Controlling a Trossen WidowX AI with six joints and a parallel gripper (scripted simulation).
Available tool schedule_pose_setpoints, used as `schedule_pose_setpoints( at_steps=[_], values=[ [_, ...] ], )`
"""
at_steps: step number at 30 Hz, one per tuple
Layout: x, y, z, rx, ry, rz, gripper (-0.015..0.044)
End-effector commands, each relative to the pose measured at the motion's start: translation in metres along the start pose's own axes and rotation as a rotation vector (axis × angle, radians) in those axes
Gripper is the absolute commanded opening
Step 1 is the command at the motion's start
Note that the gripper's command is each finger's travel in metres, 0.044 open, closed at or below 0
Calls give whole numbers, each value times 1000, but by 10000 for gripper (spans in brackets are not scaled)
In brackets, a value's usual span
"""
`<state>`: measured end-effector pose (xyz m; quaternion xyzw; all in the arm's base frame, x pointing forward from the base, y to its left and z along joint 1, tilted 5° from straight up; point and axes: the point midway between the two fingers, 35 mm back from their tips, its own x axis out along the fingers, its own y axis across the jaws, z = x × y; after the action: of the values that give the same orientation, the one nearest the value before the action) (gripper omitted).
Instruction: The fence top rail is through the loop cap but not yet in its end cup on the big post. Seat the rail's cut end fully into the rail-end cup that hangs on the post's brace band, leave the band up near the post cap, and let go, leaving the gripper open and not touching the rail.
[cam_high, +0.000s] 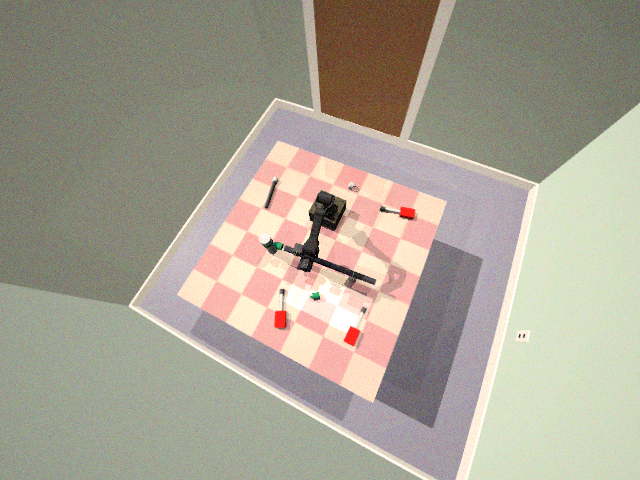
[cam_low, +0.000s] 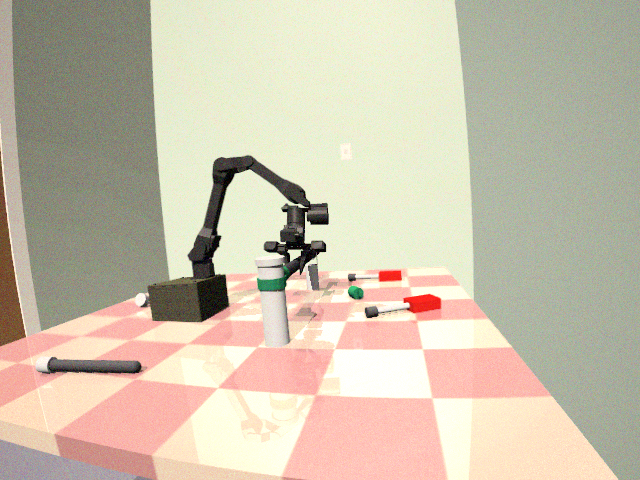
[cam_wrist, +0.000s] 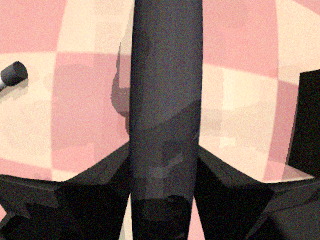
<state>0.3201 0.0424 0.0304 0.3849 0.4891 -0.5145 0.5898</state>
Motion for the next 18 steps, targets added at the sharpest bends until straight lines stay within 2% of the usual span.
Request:
schedule_pose_setpoints(
  at_steps=[1, 18],
  values=[
    [-5, 6, 4, 7, -6, 16, 0],
    [-3, 6, 13, 2, -4, 9, 0]
  ],
)
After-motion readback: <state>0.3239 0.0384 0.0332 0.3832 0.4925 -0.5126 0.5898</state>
